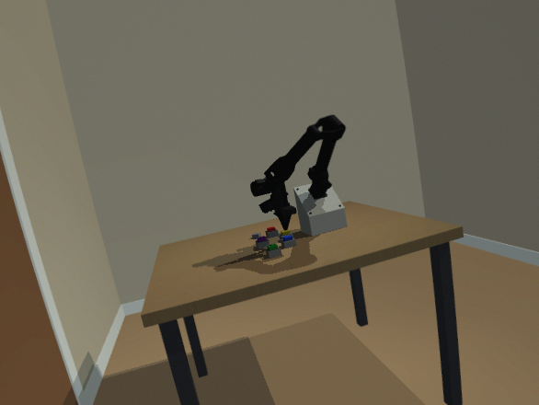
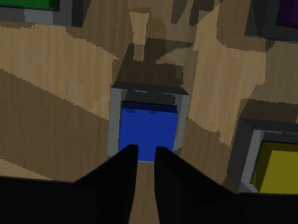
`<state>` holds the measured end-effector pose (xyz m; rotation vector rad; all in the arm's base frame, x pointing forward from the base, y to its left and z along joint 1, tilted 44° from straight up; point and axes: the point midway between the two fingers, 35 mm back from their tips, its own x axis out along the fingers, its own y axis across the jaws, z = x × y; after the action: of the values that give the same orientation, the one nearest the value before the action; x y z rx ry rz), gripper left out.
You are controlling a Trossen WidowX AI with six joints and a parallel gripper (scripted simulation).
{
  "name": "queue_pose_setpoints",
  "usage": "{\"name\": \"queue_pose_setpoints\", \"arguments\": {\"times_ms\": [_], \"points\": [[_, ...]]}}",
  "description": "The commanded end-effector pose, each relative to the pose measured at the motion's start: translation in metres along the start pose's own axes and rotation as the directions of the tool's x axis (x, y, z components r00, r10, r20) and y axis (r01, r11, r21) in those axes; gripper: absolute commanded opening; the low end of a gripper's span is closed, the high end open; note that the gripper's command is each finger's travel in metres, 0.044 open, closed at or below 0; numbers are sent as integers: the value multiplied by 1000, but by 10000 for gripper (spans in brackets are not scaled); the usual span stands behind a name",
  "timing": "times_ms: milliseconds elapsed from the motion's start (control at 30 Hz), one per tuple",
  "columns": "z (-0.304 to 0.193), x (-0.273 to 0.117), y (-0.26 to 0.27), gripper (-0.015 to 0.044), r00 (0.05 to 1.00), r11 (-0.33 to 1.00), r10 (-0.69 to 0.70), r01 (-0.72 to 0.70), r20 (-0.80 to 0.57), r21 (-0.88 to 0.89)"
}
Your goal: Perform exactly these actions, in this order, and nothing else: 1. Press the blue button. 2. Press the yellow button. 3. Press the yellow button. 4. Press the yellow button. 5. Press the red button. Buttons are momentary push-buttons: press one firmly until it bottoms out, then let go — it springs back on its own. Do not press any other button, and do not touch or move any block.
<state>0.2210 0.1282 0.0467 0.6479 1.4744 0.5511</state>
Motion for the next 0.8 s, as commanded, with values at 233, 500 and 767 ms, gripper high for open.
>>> {"name": "queue_pose_setpoints", "arguments": {"times_ms": [233, 500, 767], "points": [[-2, 5, -2, 20, 1000, 1000, -1, 2, -7, 9], [-2, 17, -2, 20, 1000, 1000, -2, 2, -7, 9], [-2, 30, -2, 20, 1000, 1000, -1, 1, -8, 9]]}}
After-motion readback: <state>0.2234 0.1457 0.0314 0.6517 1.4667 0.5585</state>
